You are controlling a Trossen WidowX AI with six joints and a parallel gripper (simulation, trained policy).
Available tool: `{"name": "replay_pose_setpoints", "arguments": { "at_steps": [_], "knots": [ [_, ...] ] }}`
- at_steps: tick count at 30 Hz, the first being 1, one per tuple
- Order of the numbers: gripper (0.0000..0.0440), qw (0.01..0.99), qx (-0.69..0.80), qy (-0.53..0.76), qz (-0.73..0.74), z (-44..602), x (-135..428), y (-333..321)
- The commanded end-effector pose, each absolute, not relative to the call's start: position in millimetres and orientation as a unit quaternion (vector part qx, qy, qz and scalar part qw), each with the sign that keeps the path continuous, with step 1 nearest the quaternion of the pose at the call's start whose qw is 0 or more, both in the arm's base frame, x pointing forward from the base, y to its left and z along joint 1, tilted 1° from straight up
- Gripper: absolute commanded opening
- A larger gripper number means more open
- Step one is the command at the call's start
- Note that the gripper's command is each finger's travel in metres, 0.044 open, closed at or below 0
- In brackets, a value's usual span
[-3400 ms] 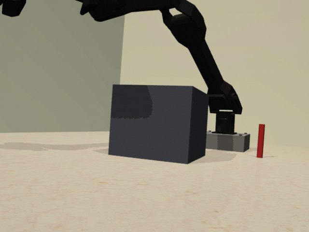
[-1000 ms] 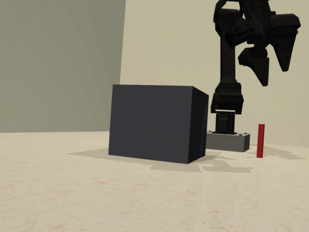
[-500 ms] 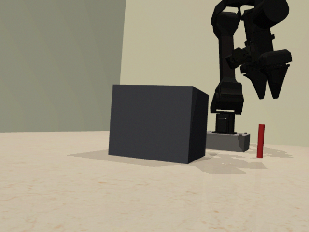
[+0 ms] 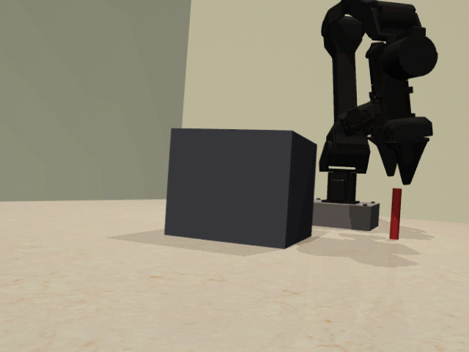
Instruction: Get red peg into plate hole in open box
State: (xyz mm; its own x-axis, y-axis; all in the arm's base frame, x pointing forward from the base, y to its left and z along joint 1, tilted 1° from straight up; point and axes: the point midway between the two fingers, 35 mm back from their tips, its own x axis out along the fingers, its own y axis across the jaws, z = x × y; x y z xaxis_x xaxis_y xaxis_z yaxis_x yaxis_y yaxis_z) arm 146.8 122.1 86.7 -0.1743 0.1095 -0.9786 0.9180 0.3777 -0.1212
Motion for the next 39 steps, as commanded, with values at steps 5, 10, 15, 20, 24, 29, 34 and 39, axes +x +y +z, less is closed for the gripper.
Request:
{"name": "replay_pose_setpoints", "arguments": {
  "at_steps": [5, 10, 15, 20, 24, 29, 34, 39],
  "knots": [
    [0.0436, 0.508, 0.395, 0.642, -0.417, 59.7, 146.0, 117.0],
    [0.0413, 0.509, 0.4, 0.635, -0.422, 46.4, 147.6, 115.9],
    [0.0321, 0.511, 0.406, 0.631, -0.418, 35.3, 151.6, 118.3],
    [0.0193, 0.514, 0.406, 0.633, -0.412, 27.6, 156.3, 121.0],
    [0.0088, 0.517, 0.404, 0.637, -0.403, 23.9, 159.6, 123.8],
    [0.0014, 0.52, 0.415, 0.64, -0.385, 27.2, 166.5, 129.5],
    [0.0006, 0.516, 0.44, 0.636, -0.369, 38.8, 172.5, 135.1],
    [0.0, 0.516, 0.462, 0.631, -0.349, 52.9, 178.2, 139.9]
  ]
}}
